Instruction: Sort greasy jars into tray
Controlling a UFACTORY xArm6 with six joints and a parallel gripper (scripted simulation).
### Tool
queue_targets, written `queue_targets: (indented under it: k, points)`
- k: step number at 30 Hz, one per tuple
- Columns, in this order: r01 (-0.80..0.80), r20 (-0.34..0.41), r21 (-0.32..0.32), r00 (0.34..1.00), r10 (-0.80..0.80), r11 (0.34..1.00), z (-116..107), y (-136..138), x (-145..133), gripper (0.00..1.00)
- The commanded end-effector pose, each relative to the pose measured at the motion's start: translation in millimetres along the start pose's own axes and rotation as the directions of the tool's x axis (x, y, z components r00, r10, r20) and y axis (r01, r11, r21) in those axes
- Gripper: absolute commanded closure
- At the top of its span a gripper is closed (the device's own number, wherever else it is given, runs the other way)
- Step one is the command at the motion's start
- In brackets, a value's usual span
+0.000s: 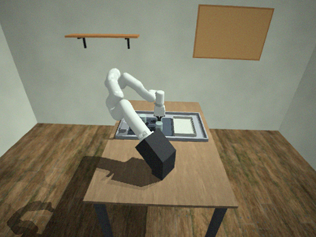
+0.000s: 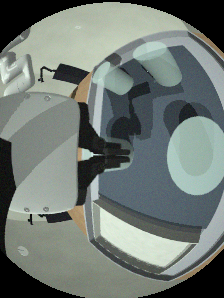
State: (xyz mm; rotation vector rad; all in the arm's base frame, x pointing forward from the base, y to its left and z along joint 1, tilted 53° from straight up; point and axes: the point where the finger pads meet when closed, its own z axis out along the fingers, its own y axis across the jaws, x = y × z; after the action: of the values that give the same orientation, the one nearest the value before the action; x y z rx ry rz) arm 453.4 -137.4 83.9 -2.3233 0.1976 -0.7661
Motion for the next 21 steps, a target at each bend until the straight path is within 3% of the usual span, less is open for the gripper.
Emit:
queue_targets:
  k: [1,21]
  points:
    - [0.001,-0.002,-0.002,1.0,-0.001,1.0,-0.9,0.4,0.7,1.0]
    - [0.001,-0.002,-0.002,1.0,-0.001,1.0,-0.9,0.4,-1.7,1.0]
